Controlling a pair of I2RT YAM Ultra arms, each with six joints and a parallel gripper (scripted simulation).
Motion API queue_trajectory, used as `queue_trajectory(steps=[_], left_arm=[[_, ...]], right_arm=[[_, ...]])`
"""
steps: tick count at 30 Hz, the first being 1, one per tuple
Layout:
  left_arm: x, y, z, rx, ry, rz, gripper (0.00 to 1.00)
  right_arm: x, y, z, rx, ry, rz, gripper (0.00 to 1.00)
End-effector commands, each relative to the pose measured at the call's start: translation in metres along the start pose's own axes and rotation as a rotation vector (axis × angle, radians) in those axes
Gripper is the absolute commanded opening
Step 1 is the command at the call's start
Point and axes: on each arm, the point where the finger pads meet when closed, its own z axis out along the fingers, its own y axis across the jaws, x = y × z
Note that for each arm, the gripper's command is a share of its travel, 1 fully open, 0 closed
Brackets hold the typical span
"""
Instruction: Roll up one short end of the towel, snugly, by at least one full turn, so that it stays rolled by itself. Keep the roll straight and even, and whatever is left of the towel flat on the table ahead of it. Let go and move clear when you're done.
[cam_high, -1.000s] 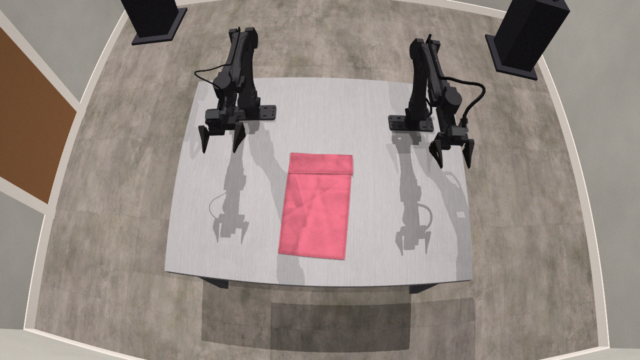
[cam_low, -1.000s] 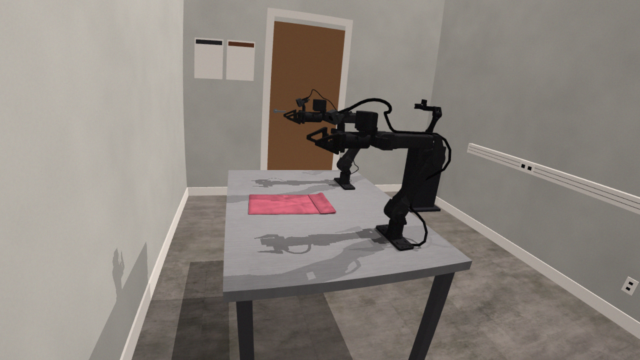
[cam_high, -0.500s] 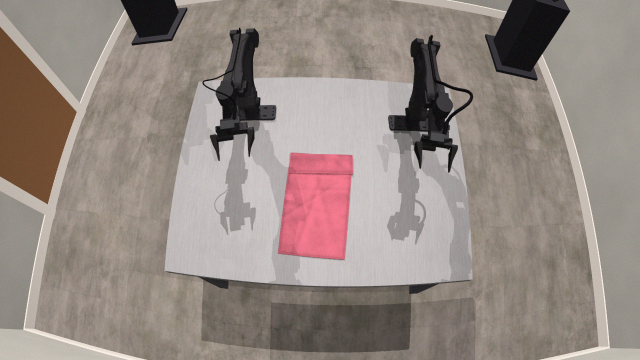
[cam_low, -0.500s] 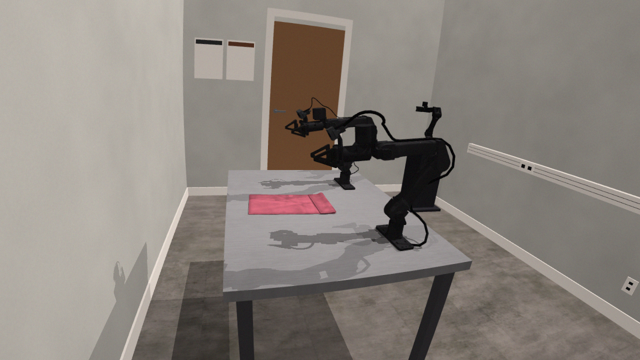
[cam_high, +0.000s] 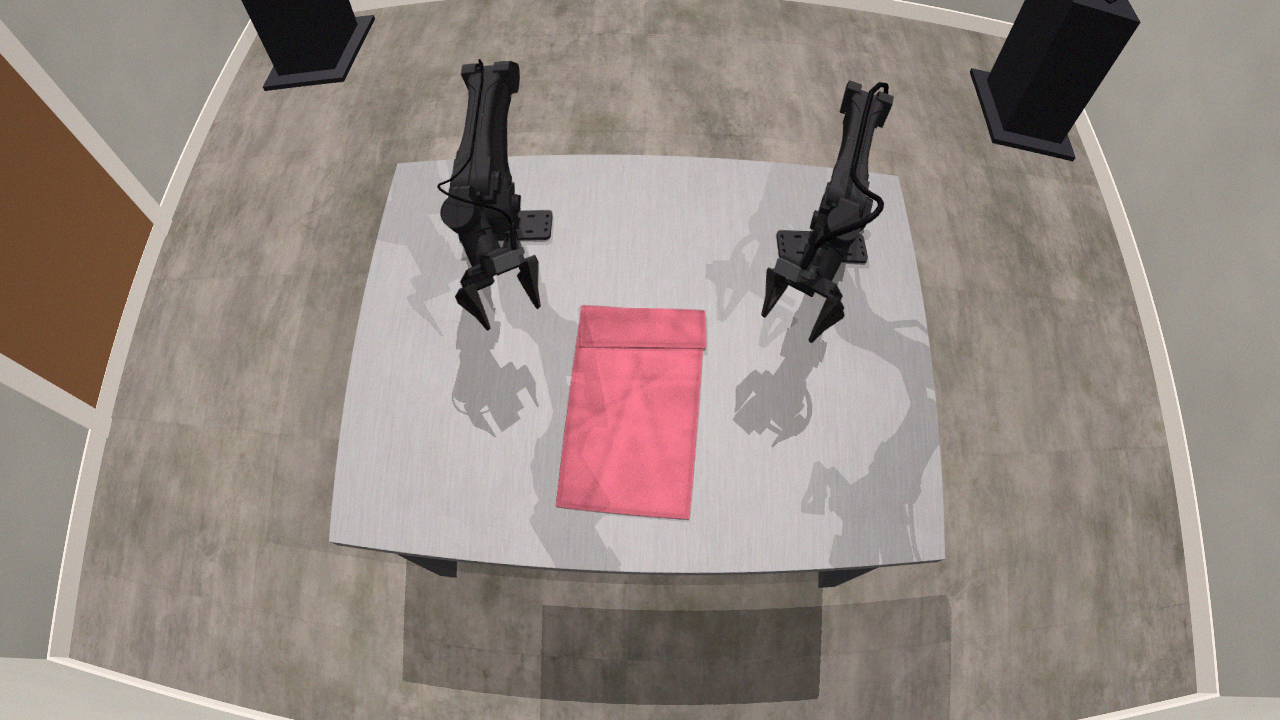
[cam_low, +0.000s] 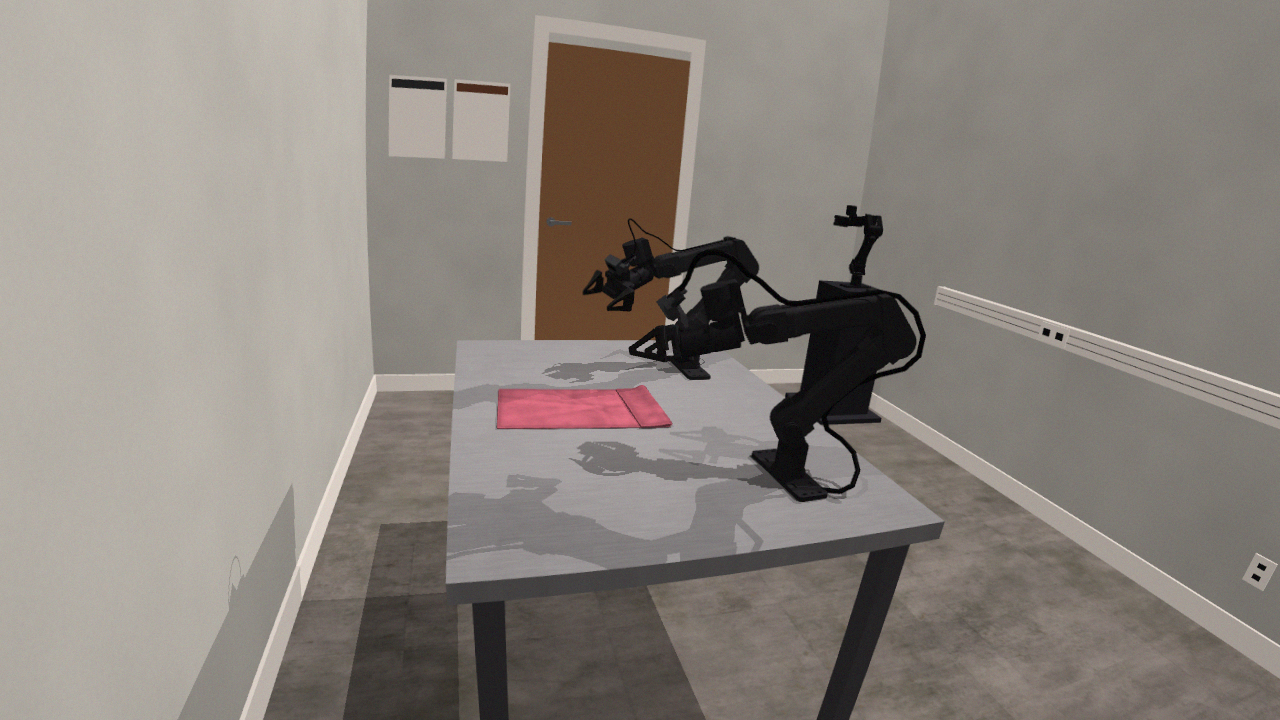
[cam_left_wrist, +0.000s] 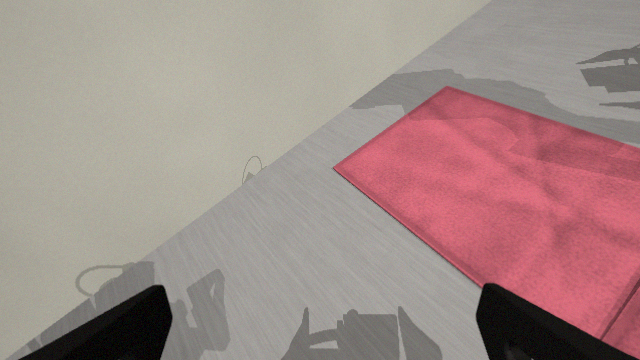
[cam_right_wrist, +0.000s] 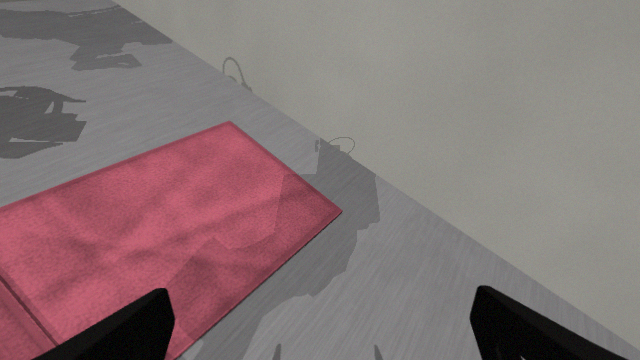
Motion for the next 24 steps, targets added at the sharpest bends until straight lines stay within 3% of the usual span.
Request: queue_trajectory(steps=[1,15,17,24], left_arm=[[-0.004,-0.02,-0.003,0.046,-0.009,0.09,0.98],[0.054,-0.163,0.036,0.459,0.127,0.39,0.98],[0.054,-0.163,0.036,0.459,0.127,0.39,0.98],[0.073,-0.212,0.05,0.599,0.173,0.49,0.98]], right_arm=[[-0.001,0.03,-0.005,-0.121,-0.011,-0.131,0.98],[0.076,0.135,0.018,-0.523,0.124,-0.435,0.98],[0.076,0.135,0.018,-0.523,0.124,-0.435,0.98],[0.102,0.17,0.025,-0.658,0.171,-0.537,0.98]])
